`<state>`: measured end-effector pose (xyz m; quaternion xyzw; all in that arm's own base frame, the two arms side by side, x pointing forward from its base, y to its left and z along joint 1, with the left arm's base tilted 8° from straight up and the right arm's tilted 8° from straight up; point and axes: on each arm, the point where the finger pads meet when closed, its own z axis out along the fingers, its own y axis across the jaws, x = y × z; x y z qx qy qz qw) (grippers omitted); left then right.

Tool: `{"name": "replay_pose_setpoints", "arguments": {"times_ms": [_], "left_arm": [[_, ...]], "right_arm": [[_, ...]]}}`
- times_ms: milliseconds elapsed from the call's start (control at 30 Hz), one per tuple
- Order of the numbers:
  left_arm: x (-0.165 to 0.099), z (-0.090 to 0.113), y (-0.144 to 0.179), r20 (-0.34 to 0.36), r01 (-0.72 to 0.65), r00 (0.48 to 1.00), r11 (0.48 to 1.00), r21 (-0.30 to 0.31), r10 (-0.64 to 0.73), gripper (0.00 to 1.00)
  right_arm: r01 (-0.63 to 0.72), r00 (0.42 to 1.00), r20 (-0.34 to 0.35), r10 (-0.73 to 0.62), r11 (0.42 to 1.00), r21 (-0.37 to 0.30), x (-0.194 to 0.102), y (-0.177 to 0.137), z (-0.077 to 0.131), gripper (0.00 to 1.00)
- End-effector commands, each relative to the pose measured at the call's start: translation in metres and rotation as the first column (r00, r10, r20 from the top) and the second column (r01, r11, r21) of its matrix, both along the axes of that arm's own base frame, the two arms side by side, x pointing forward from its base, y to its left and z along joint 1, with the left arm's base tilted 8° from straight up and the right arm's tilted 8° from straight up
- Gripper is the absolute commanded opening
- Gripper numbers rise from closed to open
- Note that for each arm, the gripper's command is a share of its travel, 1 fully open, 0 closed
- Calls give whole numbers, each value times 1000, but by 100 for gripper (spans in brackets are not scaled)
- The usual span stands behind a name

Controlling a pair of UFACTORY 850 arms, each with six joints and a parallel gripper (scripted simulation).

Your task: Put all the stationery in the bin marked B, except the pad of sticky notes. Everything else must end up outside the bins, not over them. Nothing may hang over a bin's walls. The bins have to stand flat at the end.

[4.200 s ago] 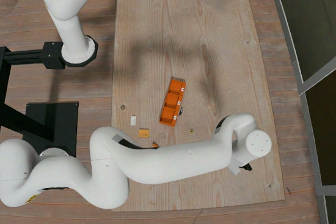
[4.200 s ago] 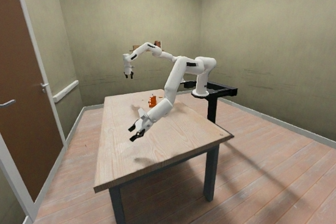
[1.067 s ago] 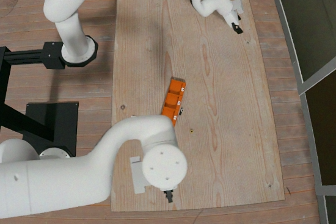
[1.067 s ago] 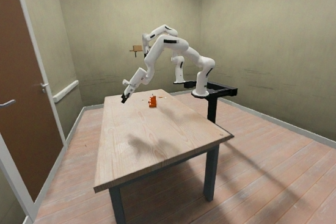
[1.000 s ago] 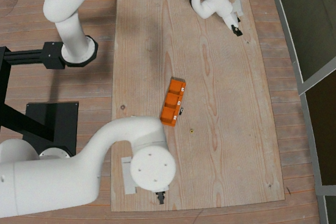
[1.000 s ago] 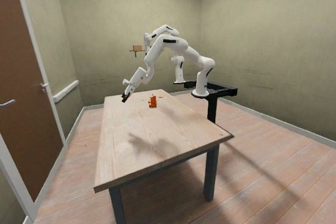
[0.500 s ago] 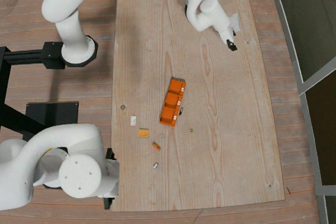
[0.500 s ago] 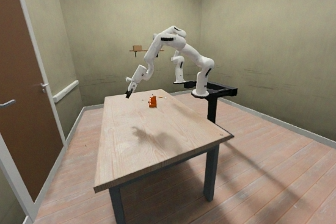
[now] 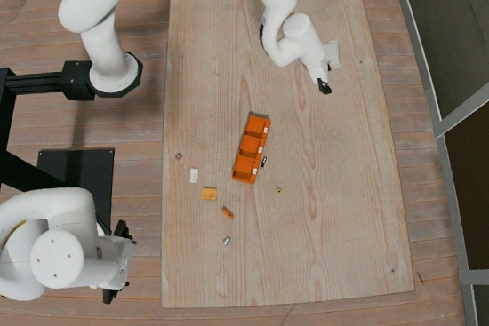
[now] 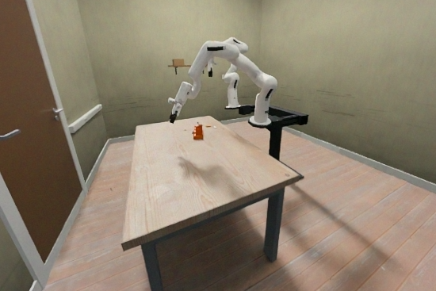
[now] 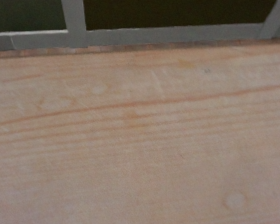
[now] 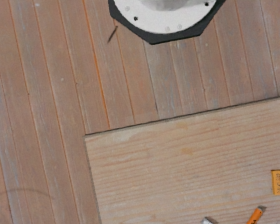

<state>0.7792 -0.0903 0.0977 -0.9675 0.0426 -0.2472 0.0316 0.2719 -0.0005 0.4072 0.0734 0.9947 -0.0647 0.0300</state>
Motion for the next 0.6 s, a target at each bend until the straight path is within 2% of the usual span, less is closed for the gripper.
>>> {"name": "replay_pose_setpoints", "arguments": {"times_ms": [0, 233, 300, 567], "left_arm": [[-21, -2, -26, -98, 16, 995, 1000, -3, -16, 100], [-58, -7, -65, -165, 34, 986, 999, 13, -32, 100], [-58, -7, -65, -165, 34, 986, 999, 13, -32, 100], [-105, -12, -105, -244, 59, 969, 998, 35, -49, 100]], "right_arm": [[27, 1000, 9, -27, 1000, 2, -19, -2, -9, 100], [57, 998, 15, -57, 998, 5, -39, -4, -21, 100], [57, 998, 15, -57, 998, 5, -39, -4, -21, 100], [73, 997, 18, -73, 997, 7, -48, -5, -28, 100]]}}
